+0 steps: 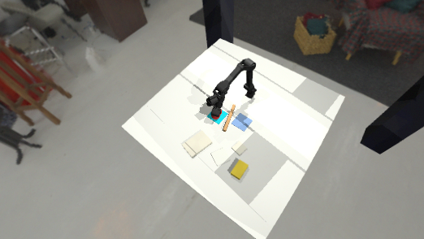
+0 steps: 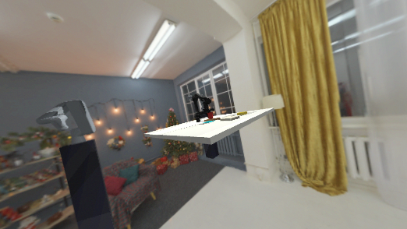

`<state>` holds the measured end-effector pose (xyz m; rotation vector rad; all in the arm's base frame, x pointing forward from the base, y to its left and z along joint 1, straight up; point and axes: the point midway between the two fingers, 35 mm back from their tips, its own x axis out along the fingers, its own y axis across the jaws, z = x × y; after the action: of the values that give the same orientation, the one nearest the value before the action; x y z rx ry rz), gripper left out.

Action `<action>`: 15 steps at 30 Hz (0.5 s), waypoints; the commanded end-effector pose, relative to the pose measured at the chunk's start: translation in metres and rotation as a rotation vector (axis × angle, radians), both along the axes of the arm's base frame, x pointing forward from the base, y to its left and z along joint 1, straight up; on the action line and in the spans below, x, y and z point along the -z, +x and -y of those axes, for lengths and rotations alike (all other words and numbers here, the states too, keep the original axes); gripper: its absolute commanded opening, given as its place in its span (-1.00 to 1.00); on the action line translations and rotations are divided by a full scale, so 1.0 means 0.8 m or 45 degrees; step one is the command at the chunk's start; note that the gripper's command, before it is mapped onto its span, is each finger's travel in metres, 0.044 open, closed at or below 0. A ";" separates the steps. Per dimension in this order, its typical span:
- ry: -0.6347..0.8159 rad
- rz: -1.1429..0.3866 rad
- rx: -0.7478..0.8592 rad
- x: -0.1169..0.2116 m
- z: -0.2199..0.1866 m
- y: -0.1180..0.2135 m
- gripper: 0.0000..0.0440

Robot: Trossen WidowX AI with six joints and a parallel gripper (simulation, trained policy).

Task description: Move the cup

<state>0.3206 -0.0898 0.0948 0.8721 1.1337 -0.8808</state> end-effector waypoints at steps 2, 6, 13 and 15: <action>0.003 -0.026 0.013 0.021 0.004 -0.010 -0.99; 0.005 -0.042 0.028 0.034 0.006 -0.018 -0.94; 0.000 -0.017 0.051 0.043 0.014 -0.022 -0.58; -0.003 0.017 0.058 0.039 0.018 -0.018 -0.37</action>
<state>0.3057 -0.1003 0.0631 0.8952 1.1293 -0.9184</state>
